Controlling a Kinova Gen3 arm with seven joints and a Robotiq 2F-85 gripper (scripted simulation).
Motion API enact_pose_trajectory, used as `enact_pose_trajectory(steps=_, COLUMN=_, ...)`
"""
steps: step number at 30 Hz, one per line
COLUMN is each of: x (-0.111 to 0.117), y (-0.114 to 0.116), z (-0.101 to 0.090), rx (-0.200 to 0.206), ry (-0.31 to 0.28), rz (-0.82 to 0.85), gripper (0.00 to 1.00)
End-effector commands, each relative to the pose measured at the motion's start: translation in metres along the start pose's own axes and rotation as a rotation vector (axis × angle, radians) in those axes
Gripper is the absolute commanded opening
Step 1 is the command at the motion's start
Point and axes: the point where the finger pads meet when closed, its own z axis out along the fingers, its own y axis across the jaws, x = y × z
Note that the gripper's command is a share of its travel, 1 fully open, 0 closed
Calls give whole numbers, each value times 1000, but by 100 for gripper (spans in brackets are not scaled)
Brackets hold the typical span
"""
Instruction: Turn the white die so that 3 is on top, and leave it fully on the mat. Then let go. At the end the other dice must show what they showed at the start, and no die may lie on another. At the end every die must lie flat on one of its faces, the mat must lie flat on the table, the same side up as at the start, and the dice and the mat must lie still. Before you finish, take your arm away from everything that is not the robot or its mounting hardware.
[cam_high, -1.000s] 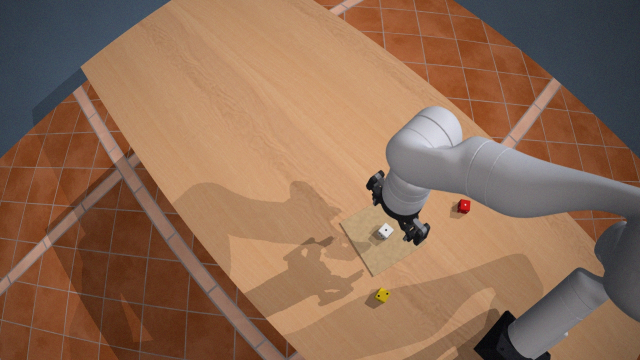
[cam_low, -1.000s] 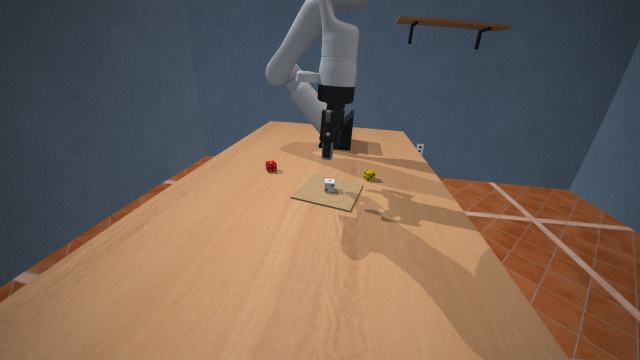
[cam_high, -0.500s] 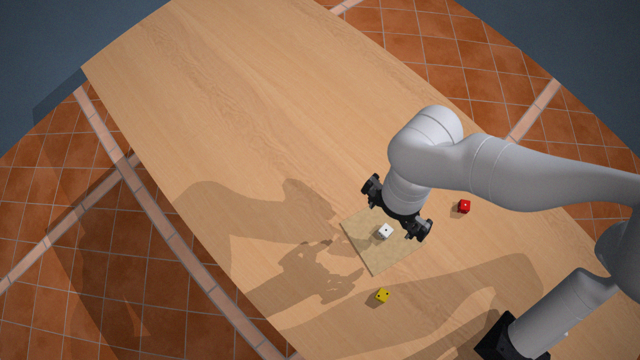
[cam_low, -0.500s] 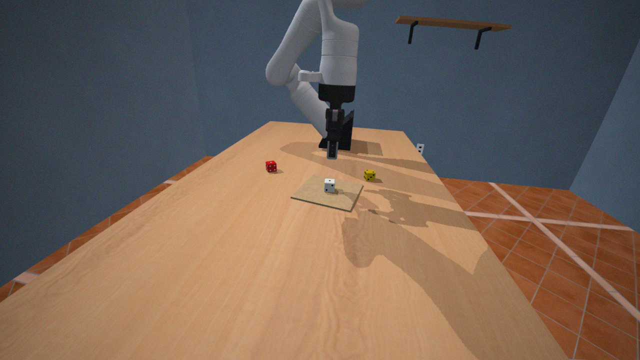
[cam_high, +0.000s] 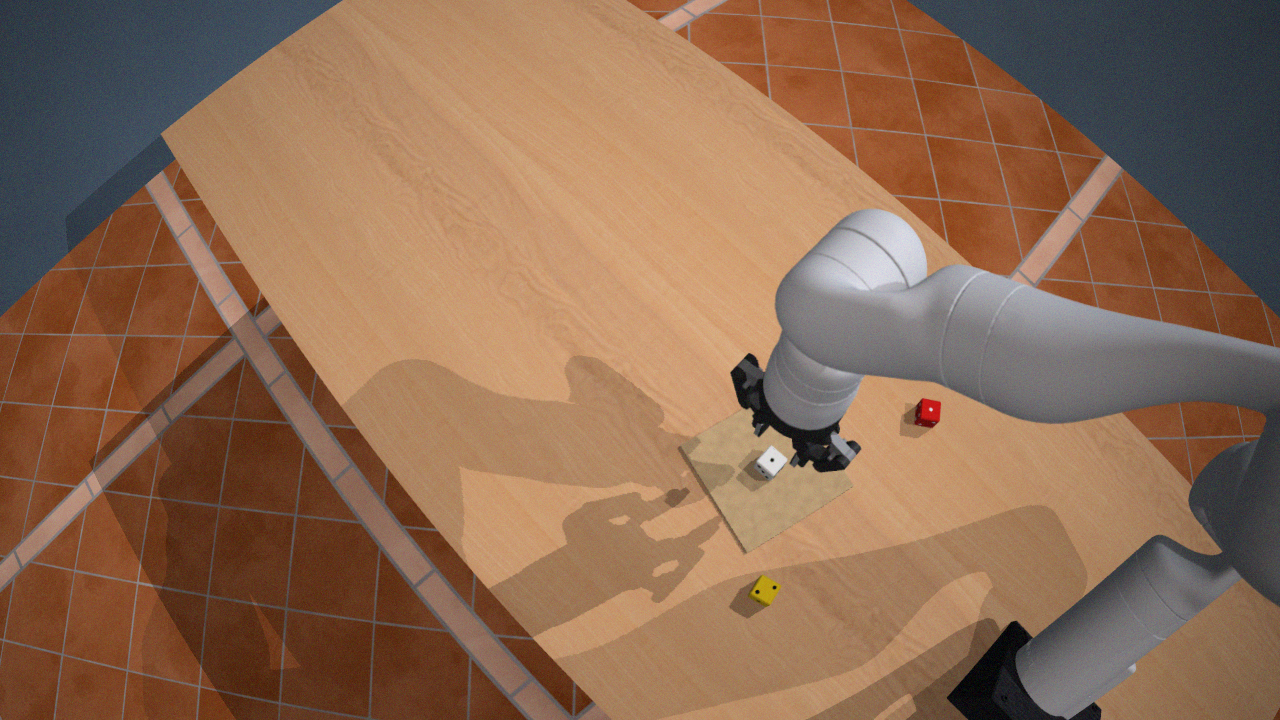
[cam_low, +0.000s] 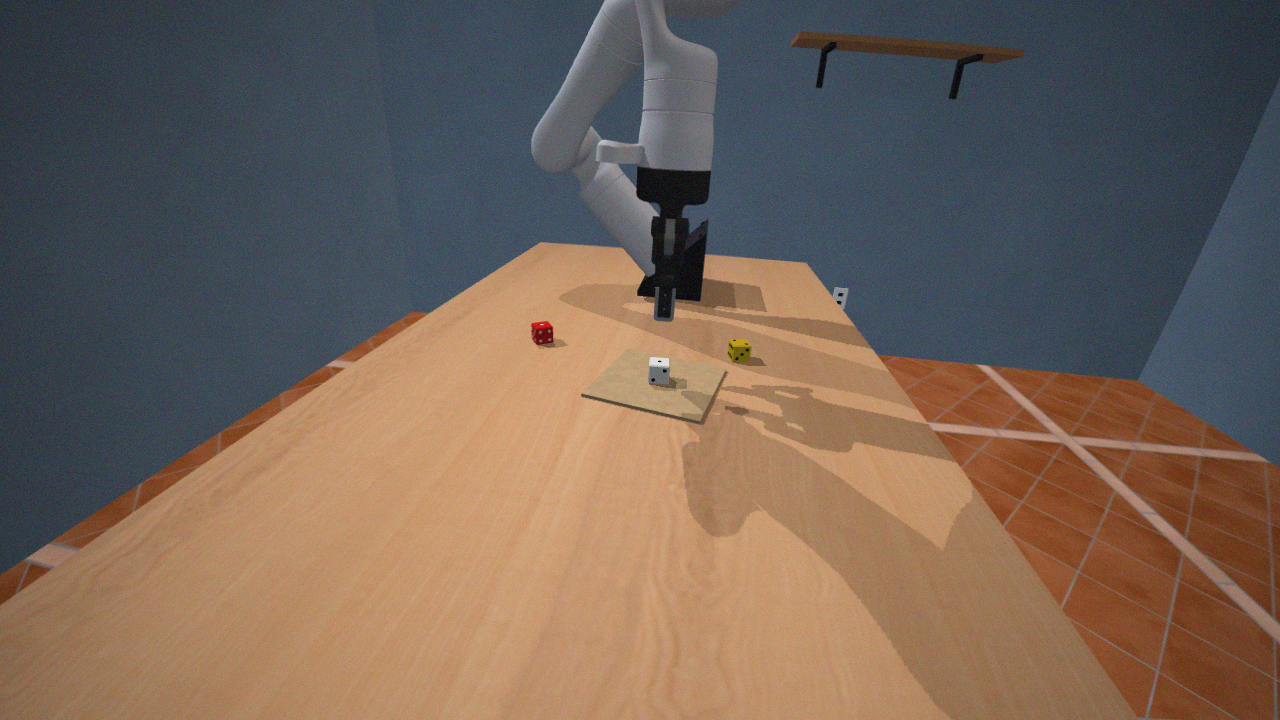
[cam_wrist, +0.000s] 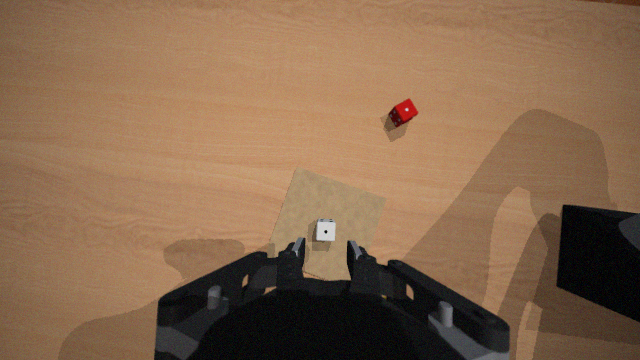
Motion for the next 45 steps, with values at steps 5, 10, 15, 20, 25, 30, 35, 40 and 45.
enact_pose_trajectory(steps=5, x=0, y=0, z=-1, rx=2, ry=-1, rz=0, gripper=41)
enact_pose_trajectory(steps=10, x=0, y=0, z=-1, rx=2, ry=-1, rz=0, gripper=41)
enact_pose_trajectory(steps=15, x=0, y=0, z=-1, rx=2, ry=-1, rz=0, gripper=41)
enact_pose_trajectory(steps=20, x=0, y=0, z=-1, rx=2, ry=-1, rz=0, gripper=41)
enact_pose_trajectory(steps=25, x=0, y=0, z=-1, rx=2, ry=-1, rz=0, gripper=41)
enact_pose_trajectory(steps=30, x=0, y=0, z=0, rx=1, ry=-1, rz=0, gripper=41)
enact_pose_trajectory(steps=35, x=0, y=0, z=2, rx=1, ry=-1, rz=0, gripper=41)
enact_pose_trajectory(steps=40, x=0, y=0, z=6, rx=1, ry=-1, rz=0, gripper=41)
enact_pose_trajectory(steps=45, x=0, y=0, z=12, rx=1, ry=-1, rz=0, gripper=41)
